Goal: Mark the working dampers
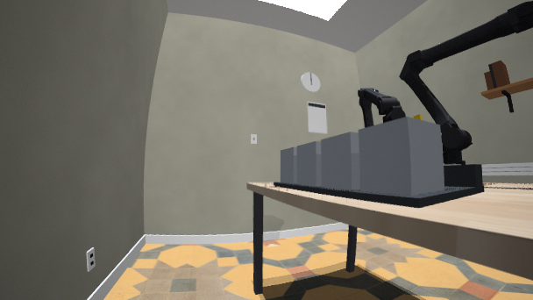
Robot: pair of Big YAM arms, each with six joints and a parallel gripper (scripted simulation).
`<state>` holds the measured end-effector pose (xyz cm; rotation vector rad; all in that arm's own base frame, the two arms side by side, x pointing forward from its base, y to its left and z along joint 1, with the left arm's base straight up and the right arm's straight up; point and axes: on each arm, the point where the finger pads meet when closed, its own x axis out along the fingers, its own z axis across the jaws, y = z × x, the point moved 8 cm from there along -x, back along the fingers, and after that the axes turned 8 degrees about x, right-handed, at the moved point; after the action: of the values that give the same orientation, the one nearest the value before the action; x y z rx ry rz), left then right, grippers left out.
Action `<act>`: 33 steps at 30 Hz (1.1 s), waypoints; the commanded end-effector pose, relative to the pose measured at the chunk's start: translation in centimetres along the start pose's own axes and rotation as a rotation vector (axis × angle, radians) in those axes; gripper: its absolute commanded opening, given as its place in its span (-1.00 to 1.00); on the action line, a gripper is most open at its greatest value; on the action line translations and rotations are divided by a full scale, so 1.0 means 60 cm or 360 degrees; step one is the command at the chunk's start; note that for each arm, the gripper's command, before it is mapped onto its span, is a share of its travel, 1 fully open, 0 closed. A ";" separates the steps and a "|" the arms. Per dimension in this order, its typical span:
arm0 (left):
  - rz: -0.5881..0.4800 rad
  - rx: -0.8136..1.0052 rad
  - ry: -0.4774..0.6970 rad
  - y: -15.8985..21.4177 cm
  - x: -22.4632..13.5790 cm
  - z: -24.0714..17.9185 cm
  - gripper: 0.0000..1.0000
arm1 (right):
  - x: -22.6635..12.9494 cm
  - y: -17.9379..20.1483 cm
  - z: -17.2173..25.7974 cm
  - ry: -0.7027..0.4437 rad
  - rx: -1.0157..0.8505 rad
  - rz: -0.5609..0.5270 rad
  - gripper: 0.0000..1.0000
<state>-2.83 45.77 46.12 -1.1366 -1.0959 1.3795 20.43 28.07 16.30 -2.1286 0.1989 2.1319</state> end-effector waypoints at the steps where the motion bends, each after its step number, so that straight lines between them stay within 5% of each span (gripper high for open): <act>1: -0.0134 -0.0015 -0.0008 -0.067 0.005 0.003 1.00 | -0.021 -0.040 -0.006 0.0034 -0.0016 -0.0081 -1.00; 33: -0.0134 -0.0015 -0.0008 -0.067 0.005 0.003 1.00 | -0.023 -0.043 -0.007 0.0037 -0.0015 -0.0086 -1.00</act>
<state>-2.83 45.77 46.12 -1.1366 -1.0959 1.3795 20.44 28.12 16.30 -2.1287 0.1985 2.1321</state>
